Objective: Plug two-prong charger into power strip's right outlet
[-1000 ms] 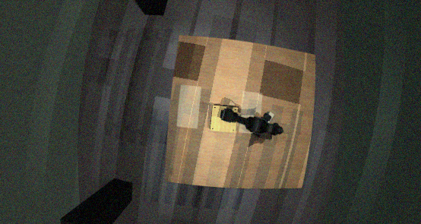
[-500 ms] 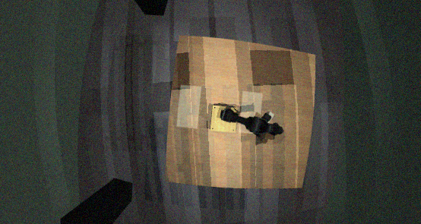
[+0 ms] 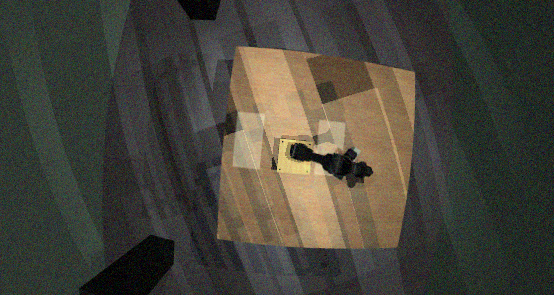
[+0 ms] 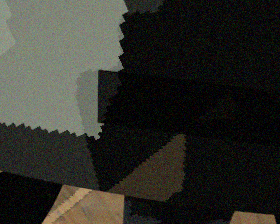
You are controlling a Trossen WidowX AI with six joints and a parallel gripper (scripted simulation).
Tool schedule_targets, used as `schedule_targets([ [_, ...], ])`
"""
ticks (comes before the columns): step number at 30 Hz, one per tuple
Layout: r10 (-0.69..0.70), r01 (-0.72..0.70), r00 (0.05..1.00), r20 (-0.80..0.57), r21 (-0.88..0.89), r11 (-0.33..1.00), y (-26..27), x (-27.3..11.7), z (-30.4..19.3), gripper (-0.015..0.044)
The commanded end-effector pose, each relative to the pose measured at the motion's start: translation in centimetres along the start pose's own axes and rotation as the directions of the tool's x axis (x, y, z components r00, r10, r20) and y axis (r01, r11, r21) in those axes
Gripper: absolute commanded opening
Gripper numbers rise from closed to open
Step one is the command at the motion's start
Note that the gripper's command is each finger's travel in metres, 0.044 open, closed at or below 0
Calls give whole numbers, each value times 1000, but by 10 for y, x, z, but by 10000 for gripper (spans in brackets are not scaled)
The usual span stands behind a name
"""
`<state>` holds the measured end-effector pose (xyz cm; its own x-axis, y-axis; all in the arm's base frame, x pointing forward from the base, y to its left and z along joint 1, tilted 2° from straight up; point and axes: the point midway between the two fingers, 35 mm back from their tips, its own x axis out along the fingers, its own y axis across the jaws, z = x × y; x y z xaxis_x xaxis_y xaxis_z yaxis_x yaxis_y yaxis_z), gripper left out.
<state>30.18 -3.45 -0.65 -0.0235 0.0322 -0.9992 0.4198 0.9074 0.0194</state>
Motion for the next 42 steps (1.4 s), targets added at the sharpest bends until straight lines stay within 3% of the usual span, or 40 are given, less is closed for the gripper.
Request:
schedule_targets([
  [1,-3,3,1000,1,4,1000,-1,1,-2,440],
  [42,-2,2,1000,31,5,1000,0,2,-16,440],
])
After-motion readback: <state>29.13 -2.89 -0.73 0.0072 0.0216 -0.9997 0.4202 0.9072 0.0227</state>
